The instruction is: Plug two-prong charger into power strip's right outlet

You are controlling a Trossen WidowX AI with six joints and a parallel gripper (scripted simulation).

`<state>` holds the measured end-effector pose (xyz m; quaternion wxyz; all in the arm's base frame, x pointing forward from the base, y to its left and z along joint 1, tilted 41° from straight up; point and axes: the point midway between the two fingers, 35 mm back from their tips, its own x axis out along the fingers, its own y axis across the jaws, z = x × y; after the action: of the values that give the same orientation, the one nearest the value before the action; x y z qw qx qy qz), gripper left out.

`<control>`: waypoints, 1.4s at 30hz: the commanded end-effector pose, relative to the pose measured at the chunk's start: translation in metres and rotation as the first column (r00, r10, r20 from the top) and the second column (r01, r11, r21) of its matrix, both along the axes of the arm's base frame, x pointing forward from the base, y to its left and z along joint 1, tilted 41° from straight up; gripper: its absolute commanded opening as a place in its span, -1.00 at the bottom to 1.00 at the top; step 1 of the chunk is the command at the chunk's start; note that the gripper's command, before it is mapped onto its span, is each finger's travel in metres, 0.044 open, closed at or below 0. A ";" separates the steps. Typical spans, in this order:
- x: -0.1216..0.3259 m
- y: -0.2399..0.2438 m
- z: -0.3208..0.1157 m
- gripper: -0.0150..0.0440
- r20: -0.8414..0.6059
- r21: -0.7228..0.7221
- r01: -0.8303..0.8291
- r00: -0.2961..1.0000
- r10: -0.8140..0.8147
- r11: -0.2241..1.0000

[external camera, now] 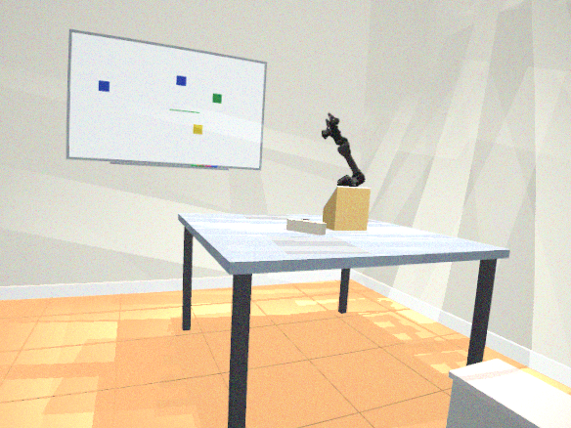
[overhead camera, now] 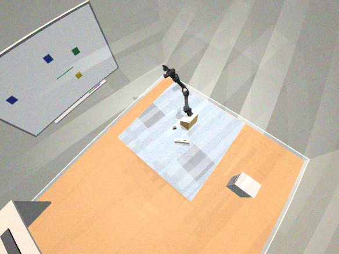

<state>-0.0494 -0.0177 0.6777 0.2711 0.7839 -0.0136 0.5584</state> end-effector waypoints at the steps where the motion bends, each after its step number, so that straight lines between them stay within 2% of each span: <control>1: 0.050 0.023 -0.008 1.00 -0.100 -0.067 0.096 0.990 -0.102 0.993; 11: 0.154 0.058 -0.043 1.00 -0.268 -0.268 0.277 0.899 -0.347 0.923; 22: 0.258 0.077 -0.107 1.00 -0.364 -0.533 0.367 0.714 -0.598 0.762; 32: 0.334 0.077 -0.184 1.00 -0.355 -0.763 0.325 0.512 -0.782 0.559; 42: 0.388 0.062 -0.273 1.00 -0.257 -0.933 0.164 0.319 -0.912 0.321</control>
<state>0.3206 0.0510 0.4403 0.7234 0.6901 0.0212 -0.0037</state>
